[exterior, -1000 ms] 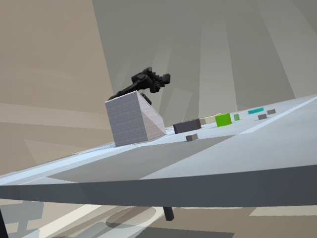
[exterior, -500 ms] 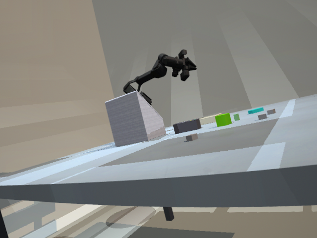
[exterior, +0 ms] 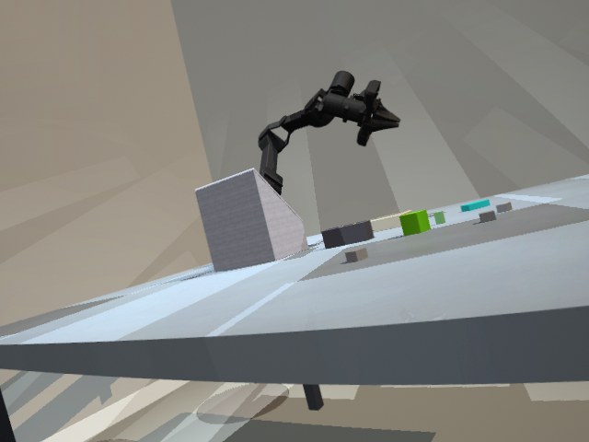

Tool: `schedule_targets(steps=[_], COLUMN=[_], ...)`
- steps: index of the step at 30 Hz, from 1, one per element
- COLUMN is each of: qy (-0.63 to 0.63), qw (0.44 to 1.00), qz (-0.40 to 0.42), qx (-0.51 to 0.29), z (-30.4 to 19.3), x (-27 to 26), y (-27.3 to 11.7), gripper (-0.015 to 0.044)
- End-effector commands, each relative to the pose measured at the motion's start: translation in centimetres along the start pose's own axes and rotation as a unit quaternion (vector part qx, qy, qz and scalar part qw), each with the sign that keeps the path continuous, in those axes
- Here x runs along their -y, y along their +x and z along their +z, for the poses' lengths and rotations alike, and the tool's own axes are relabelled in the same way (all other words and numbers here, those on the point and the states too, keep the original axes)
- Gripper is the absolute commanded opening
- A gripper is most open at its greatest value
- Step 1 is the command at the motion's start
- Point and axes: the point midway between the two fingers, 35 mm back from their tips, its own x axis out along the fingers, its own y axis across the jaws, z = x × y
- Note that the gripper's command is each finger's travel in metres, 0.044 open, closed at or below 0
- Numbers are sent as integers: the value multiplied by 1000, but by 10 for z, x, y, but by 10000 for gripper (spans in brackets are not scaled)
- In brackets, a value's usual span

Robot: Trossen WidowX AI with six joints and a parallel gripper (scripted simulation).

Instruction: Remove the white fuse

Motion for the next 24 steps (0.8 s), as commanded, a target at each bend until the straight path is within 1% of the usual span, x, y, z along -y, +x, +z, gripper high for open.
schedule_targets(steps=[1, 3, 5, 8, 10, 12, 14, 17, 18, 19, 20, 24], qy=[192, 284, 377, 528, 615, 691, 752, 817, 827, 832, 834, 834], qw=[976, 948, 906, 806, 722, 626, 521, 346, 300, 272, 263, 263], qz=[-30, -48, -68, -105, -133, -163, -194, -243, -255, -262, -264, -264], qx=[-94, -139, -182, -248, -287, -323, -354, -392, -401, -405, -407, -407], z=[-60, -92, -123, -172, -203, -231, -257, -290, -296, -300, -301, -301], x=[29, 38, 45, 49, 47, 42, 34, 17, 12, 9, 8, 8], y=[11, 12, 12, 7, 1, -7, -17, -36, -41, -45, -46, -46], gripper=[63, 63, 63, 63, 63, 63, 63, 63, 63, 63, 63, 63])
